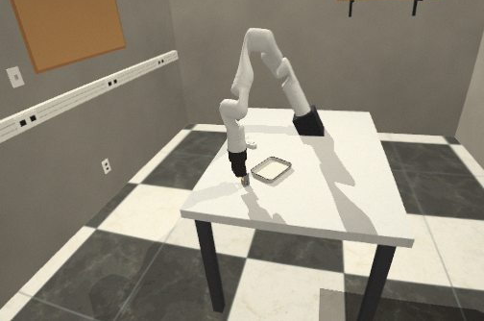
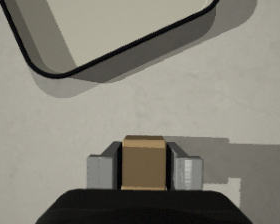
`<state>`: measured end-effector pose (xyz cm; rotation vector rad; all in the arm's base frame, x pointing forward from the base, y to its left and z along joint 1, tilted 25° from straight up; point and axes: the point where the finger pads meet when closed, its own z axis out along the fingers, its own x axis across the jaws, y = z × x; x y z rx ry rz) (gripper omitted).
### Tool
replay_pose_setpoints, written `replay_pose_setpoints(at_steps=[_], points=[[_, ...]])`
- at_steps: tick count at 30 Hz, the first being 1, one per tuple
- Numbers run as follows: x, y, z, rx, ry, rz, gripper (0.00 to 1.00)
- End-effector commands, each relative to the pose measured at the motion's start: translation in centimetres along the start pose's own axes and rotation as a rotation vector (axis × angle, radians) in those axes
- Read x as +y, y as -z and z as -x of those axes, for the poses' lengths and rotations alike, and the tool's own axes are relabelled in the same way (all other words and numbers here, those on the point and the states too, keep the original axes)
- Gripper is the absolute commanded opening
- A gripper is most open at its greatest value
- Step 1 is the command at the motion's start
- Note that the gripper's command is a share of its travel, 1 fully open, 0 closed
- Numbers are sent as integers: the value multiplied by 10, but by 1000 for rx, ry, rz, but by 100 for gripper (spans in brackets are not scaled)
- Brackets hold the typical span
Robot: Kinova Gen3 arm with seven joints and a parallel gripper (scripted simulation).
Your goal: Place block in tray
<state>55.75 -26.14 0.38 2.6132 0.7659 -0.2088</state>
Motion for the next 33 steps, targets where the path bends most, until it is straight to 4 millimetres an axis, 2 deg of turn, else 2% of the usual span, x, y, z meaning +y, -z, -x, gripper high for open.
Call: replay_pose_setpoints(at_steps=[1, 33], points=[[1, 1, -1, 2, 0, 2, 0], [1, 6, -1, 2, 0, 2, 0]])
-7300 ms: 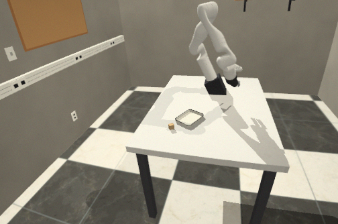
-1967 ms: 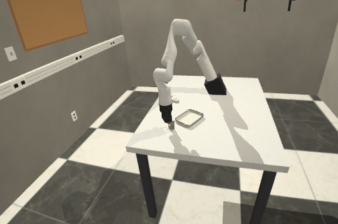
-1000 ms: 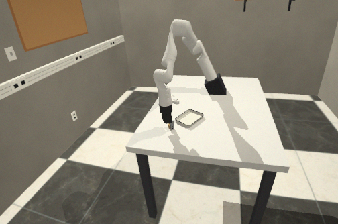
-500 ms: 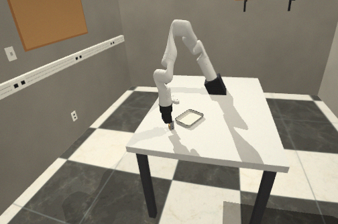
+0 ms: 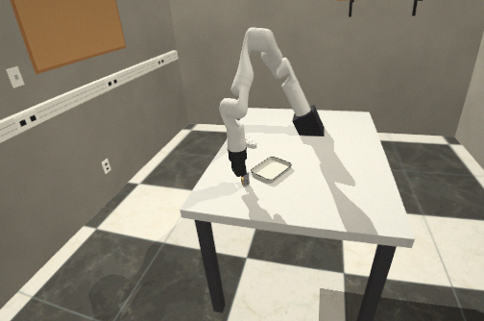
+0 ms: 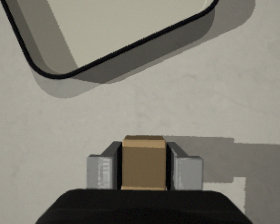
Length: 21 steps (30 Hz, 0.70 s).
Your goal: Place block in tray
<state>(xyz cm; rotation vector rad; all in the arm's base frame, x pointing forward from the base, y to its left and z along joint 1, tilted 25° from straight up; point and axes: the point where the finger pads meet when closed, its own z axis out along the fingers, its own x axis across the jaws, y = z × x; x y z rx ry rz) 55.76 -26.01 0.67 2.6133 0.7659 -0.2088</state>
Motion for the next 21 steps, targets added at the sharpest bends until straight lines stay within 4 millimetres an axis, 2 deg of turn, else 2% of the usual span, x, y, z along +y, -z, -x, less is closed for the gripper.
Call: replay_pose_setpoints(at_steps=[1, 6, 17, 21], points=[[1, 3, -1, 2, 0, 2, 0], [1, 11, -1, 2, 0, 2, 0], [1, 42, -1, 2, 0, 2, 0], [1, 46, -1, 2, 0, 2, 0]])
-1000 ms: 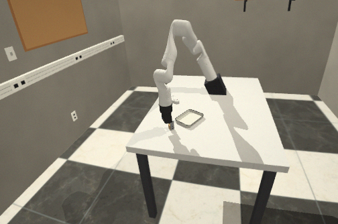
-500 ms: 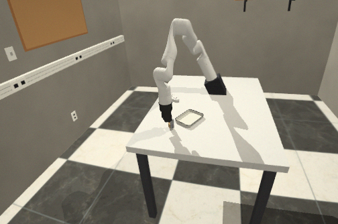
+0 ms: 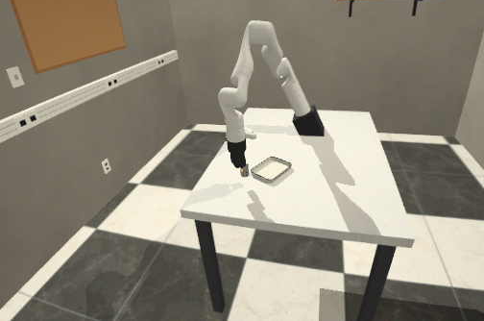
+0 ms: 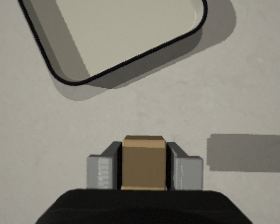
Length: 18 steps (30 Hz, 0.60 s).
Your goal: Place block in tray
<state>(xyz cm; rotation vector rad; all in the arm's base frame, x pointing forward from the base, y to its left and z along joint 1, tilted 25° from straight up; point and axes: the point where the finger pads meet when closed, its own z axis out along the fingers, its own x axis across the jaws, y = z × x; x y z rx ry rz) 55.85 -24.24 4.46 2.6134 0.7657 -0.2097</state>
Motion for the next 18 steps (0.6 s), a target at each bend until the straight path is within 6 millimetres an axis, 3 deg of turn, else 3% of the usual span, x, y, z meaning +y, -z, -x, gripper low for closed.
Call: replay_pose_setpoints(at_steps=[1, 18], points=[[1, 6, -1, 3, 0, 2, 0], [1, 13, -1, 3, 0, 2, 0]])
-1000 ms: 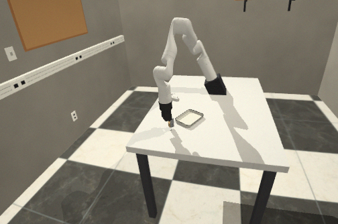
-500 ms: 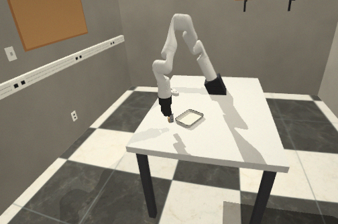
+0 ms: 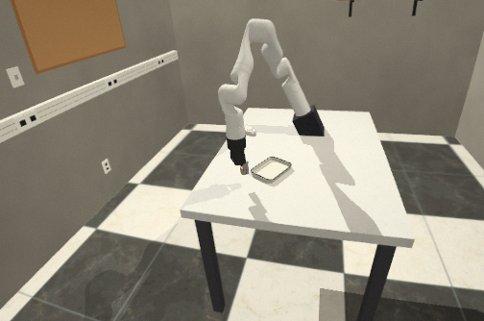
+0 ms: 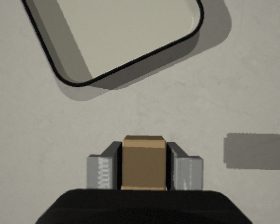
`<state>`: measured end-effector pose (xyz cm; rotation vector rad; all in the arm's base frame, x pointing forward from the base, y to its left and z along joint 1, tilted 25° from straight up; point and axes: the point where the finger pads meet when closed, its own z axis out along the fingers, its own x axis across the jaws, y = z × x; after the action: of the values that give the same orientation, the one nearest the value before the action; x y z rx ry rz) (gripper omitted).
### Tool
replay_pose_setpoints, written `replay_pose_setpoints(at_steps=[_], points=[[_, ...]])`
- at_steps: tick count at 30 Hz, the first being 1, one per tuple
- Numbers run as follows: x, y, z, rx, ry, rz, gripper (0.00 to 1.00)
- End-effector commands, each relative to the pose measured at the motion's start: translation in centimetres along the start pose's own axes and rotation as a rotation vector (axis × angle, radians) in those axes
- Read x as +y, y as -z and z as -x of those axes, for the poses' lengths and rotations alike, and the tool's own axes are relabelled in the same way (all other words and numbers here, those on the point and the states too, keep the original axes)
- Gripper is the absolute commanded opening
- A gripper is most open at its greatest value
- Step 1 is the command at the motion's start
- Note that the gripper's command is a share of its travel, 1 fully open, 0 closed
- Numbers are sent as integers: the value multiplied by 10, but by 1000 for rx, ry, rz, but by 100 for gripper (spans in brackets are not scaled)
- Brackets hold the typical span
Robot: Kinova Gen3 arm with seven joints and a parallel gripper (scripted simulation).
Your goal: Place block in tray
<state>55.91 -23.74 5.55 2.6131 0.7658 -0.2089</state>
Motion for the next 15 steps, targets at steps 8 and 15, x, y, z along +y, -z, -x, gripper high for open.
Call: replay_pose_setpoints(at_steps=[8, 15], points=[[0, 1, -1, 2, 0, 1, 0], [-13, 1, 3, 2, 0, 1, 0]])
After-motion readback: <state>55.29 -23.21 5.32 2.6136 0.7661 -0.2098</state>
